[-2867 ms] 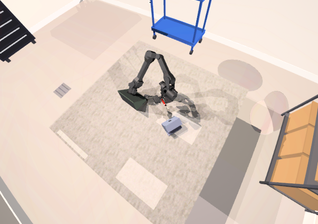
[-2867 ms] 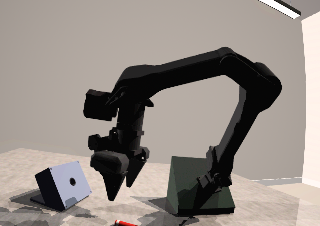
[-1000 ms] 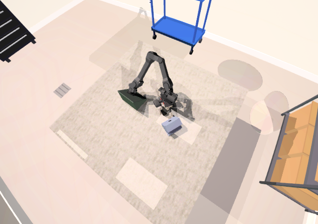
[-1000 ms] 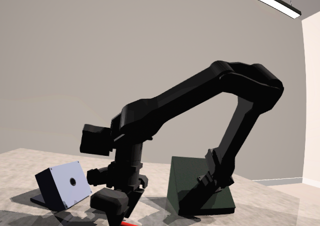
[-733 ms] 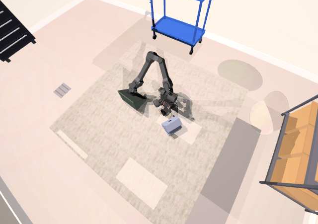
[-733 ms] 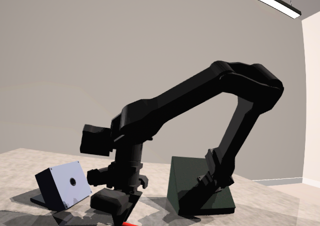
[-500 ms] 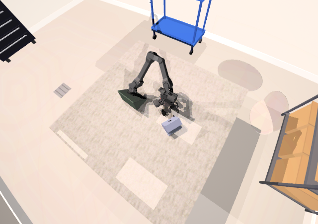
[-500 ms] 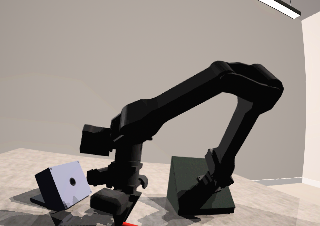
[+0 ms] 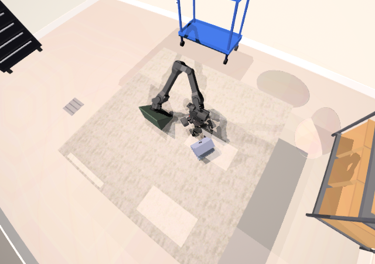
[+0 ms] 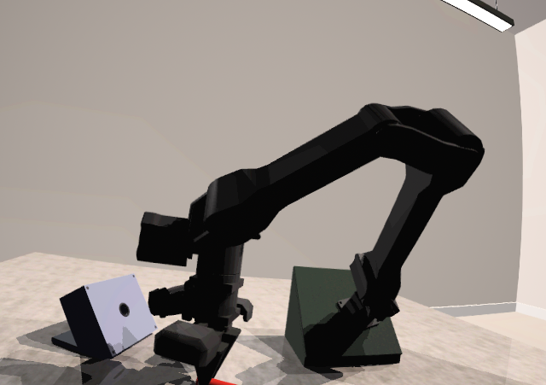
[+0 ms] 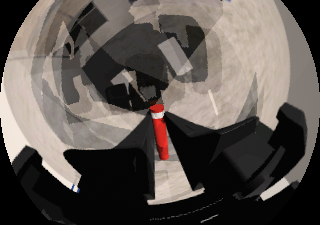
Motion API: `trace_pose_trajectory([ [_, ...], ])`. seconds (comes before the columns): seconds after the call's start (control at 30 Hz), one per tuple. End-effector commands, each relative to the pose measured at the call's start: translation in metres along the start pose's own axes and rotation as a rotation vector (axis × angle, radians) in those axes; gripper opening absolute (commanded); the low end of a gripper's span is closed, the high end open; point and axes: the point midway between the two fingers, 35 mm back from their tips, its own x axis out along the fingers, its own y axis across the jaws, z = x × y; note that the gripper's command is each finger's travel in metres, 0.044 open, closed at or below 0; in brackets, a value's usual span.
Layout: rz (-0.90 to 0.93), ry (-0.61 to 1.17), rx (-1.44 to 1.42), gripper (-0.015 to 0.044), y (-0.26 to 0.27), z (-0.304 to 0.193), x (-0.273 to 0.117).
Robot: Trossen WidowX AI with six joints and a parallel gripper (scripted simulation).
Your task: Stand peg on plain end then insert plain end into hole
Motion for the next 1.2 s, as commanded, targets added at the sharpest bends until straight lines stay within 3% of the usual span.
trace_pose_trajectory([
  [0.0, 0.001, -0.006, 0.003, 0.0049, 0.000, 0.000, 0.000],
  [1.17, 0.000, -0.311, 0.002, 0.0049, 0.000, -0.014, -0.019],
])
